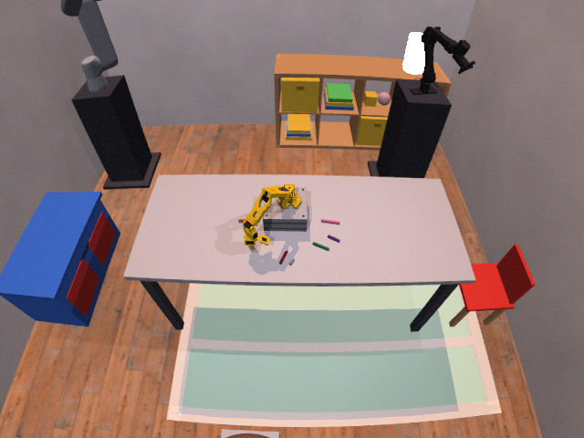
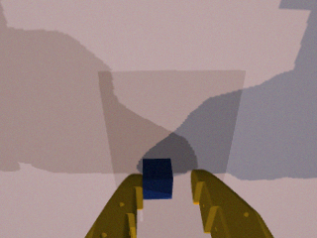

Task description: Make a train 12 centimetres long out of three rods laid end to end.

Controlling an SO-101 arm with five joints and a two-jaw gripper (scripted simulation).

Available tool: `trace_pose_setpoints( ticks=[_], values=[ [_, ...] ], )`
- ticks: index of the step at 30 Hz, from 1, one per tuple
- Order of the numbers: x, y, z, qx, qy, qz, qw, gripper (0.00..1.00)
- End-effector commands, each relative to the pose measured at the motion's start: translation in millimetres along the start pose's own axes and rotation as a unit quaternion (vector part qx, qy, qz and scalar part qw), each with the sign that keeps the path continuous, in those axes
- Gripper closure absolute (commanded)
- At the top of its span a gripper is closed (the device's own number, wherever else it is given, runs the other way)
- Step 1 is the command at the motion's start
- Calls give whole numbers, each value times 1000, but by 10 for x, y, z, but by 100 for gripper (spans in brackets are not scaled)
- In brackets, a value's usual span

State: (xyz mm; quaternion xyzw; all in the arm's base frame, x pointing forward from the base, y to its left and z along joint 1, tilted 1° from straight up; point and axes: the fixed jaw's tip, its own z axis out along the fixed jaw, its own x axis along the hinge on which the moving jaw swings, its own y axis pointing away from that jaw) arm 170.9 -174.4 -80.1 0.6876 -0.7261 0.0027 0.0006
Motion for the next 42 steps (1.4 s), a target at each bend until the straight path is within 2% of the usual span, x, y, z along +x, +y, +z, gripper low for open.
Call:
trace_pose_setpoints(
  ticks=[1,13,42],
  values=[
    [6,-13,16,3,2,3,1000,87],
    [6,-13,16,3,2,3,1000,83],
    [6,66,-14,3,2,3,1000,83]
  ],
)
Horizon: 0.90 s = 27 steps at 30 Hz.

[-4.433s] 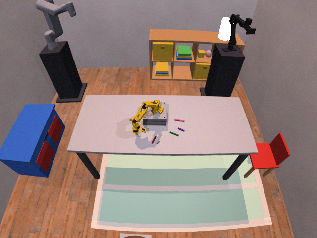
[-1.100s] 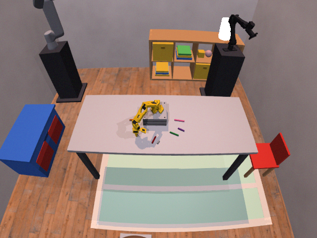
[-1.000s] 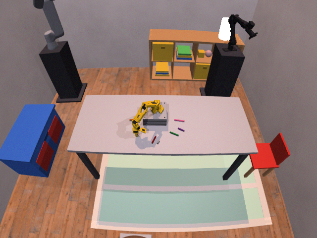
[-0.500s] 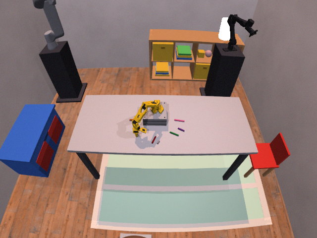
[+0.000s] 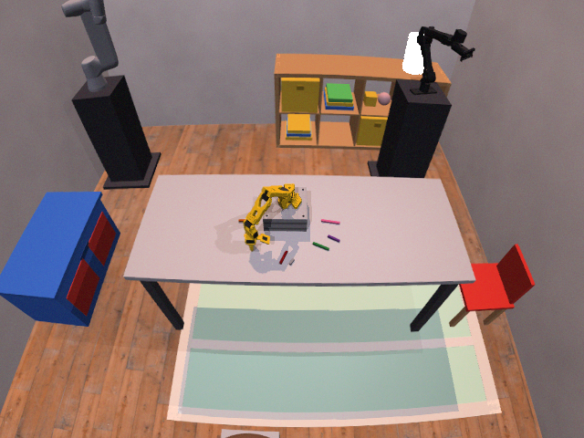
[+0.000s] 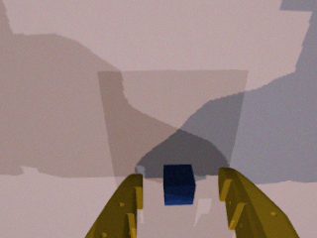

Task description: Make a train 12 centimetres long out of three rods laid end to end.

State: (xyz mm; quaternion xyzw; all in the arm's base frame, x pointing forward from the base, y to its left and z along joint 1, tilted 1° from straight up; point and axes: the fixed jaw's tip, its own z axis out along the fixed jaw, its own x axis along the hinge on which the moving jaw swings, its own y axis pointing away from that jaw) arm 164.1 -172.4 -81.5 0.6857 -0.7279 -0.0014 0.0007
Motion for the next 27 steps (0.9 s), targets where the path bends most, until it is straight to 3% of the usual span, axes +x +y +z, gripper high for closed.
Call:
trace_pose_setpoints(
  ticks=[1,16,27],
  values=[
    [23,-3,-28,6,5,0,1000,83],
    [24,-4,-39,6,5,0,1000,83],
    [25,-5,-153,6,5,0,1000,83]
  ],
)
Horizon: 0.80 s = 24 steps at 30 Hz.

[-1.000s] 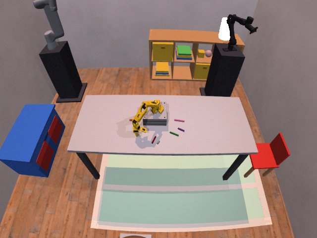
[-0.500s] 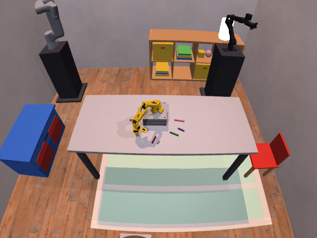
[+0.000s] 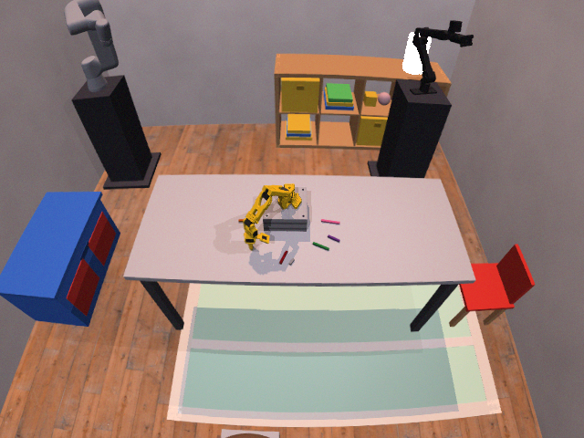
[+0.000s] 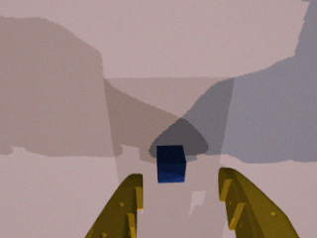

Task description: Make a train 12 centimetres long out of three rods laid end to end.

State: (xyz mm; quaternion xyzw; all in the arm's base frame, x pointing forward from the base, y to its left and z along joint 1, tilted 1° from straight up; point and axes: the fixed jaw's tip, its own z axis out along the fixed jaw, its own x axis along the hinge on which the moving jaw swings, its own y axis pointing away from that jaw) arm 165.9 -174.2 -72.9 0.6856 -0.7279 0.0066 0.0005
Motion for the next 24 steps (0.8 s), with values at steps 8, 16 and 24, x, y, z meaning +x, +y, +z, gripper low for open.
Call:
trace_pose_setpoints(
  ticks=[8,16,24],
  values=[
    [8,14,-126,1,0,0,1000,83],
    [7,14,-143,1,0,0,1000,83],
    [9,13,-169,1,0,0,1000,83]
  ],
)
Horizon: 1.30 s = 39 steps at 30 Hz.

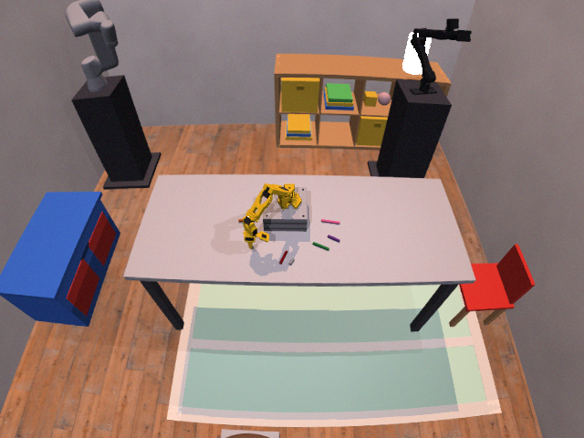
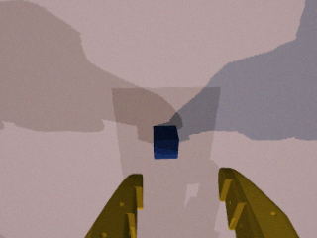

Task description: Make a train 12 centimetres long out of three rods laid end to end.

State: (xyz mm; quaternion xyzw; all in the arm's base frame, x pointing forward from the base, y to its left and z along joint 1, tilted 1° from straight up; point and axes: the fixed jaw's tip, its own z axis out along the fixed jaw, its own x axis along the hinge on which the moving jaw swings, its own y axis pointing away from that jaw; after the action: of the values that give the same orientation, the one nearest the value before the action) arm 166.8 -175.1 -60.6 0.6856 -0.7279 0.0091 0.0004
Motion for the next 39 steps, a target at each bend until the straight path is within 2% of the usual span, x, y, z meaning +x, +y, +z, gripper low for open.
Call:
trace_pose_setpoints(
  ticks=[1,10,19,39],
  values=[
    [0,22,-57,-1,-2,0,1000,83],
    [4,17,-208,-1,-2,0,1000,83],
    [3,19,-304,-1,-2,0,1000,83],
    [2,19,-322,-1,-2,0,1000,83]
  ],
)
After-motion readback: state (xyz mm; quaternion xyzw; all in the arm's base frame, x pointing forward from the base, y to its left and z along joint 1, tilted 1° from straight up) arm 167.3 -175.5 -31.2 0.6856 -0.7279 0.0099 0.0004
